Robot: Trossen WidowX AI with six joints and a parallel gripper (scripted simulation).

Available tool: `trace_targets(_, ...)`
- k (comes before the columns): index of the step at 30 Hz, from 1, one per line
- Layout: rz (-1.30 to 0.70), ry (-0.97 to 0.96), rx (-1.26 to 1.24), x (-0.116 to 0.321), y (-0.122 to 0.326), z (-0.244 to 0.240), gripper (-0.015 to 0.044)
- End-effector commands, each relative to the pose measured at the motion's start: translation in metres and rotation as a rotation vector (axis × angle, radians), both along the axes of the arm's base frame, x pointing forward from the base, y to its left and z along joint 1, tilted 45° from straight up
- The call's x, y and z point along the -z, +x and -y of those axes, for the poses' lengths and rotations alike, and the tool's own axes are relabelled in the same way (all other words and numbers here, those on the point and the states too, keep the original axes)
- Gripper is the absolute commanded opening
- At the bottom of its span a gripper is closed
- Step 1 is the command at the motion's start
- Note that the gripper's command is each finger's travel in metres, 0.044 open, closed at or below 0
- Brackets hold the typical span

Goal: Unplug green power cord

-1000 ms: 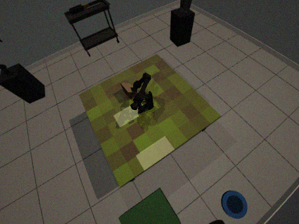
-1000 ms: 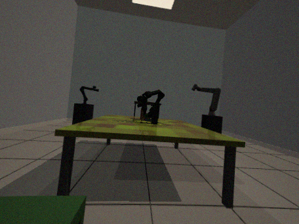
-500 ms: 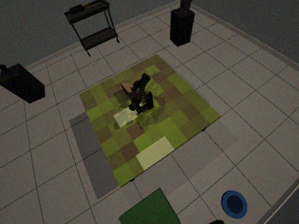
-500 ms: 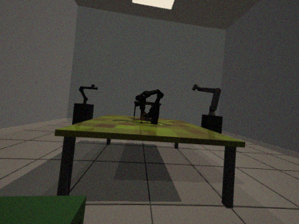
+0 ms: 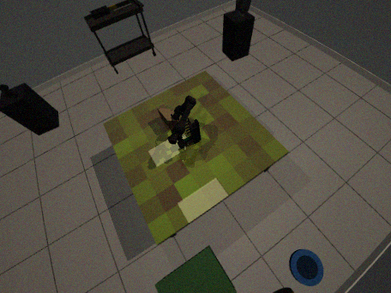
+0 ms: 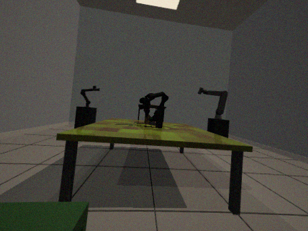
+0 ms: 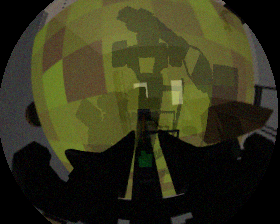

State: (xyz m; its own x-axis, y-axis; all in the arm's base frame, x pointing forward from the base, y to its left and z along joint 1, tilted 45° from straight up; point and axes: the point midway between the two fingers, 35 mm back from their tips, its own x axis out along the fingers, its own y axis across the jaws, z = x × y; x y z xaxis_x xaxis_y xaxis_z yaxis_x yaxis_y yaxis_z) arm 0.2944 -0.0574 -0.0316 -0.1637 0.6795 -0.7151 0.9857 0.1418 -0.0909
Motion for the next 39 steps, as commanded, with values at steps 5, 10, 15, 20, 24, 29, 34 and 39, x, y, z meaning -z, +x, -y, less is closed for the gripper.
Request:
trace_targets(5, 0.001, 0.002, 0.006, -0.006, 0.002, -0.003, 0.0160)
trace_targets(10, 0.000, 0.002, 0.006, -0.011, 0.001, -0.009, 0.0160)
trace_targets(15, 0.000, 0.002, 0.006, -0.017, 0.000, -0.015, 0.0160)
trace_targets(20, 0.000, 0.003, 0.006, -0.023, 0.000, -0.021, 0.0160)
trace_targets(24, 0.000, 0.003, 0.006, -0.027, -0.001, -0.026, 0.0160)
trace_targets(29, -0.001, 0.004, 0.006, -0.033, -0.002, -0.031, 0.0160)
trace_targets(34, -0.001, 0.004, 0.006, -0.033, -0.003, -0.033, 0.0160)
trace_targets(39, -0.001, 0.005, 0.006, -0.029, -0.004, -0.036, 0.0160)
